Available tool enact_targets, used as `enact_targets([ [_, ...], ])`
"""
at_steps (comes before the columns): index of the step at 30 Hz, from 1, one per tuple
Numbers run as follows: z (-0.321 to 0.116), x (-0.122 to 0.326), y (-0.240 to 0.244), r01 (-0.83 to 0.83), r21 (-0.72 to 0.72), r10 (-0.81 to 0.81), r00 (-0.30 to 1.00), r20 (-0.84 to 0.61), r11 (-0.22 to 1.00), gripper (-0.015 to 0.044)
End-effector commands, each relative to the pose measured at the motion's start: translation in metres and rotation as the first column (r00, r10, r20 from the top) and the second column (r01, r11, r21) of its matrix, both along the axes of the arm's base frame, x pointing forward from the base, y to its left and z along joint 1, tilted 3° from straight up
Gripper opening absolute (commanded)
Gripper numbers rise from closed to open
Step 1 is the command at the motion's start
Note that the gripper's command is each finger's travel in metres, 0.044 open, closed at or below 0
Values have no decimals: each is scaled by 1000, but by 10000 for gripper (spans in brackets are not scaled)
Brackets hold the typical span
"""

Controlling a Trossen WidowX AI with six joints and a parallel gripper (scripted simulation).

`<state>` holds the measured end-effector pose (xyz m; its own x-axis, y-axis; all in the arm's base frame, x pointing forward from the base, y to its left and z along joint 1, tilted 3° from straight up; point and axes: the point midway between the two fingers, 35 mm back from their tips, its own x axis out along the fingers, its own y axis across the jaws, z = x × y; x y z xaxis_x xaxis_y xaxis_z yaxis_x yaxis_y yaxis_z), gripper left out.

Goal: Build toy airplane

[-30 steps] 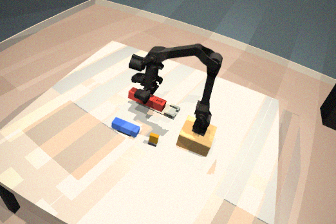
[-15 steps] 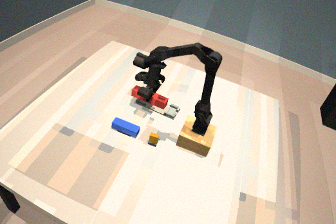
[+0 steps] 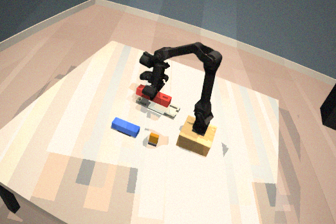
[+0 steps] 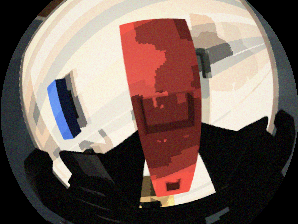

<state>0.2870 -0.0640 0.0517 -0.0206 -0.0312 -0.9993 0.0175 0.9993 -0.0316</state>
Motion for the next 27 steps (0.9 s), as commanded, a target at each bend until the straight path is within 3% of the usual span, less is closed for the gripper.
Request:
enact_targets([
  [1, -4, -3, -11, -1, -4, 1, 1000, -1, 1000, 0],
  [18, -22, -18, -56, 5, -8, -5, 1000, -4, 1000, 0],
  [25, -22, -18, -56, 5, -8, -5, 1000, -4, 1000, 184],
  [27, -22, -18, -56, 5, -8, -5, 1000, -4, 1000, 195],
])
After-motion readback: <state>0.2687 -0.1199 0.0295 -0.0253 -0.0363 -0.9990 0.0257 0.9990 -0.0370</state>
